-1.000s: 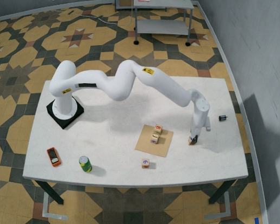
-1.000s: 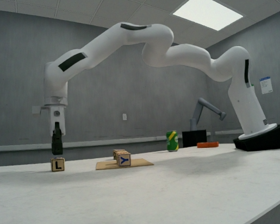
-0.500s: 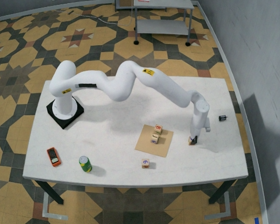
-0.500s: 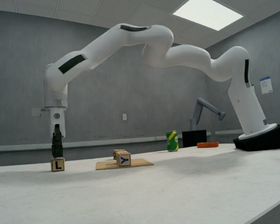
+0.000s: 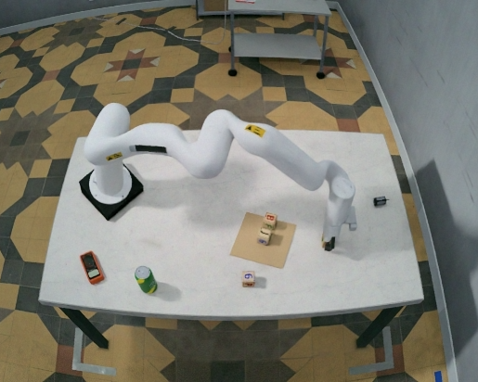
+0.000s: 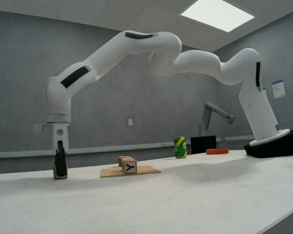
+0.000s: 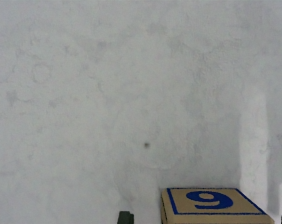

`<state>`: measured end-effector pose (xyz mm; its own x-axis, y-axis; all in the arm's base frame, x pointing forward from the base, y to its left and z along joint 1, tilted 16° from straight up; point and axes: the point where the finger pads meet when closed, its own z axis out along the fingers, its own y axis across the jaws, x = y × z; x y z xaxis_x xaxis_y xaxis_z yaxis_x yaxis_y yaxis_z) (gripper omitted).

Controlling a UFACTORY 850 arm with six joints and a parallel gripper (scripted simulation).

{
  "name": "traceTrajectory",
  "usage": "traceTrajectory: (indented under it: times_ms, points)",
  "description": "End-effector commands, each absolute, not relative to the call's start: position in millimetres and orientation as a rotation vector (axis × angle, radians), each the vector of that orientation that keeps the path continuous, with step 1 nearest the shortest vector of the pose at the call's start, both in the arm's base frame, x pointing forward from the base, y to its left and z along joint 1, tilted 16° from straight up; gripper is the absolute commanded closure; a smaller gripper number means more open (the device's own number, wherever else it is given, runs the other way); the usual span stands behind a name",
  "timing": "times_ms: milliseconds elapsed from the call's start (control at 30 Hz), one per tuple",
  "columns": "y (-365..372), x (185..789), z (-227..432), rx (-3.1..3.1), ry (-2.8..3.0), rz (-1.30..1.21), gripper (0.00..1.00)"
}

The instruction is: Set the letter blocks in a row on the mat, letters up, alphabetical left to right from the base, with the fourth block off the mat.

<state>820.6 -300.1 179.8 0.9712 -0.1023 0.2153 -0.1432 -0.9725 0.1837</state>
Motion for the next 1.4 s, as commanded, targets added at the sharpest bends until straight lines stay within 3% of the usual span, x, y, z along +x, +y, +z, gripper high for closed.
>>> traceTrajectory:
  times_ms: [0, 1267, 1300, 1367]
  points:
    - [-301.8, 823.2, 174.7, 2.92, -0.184, 0.308, 0.13]
    - [-302.0, 823.3, 173.9, 2.92, -0.184, 0.308, 0.13]
    - [-302.0, 823.3, 173.9, 2.92, -0.184, 0.308, 0.35]
    - [-302.0, 823.3, 173.9, 2.92, -0.184, 0.308, 0.35]
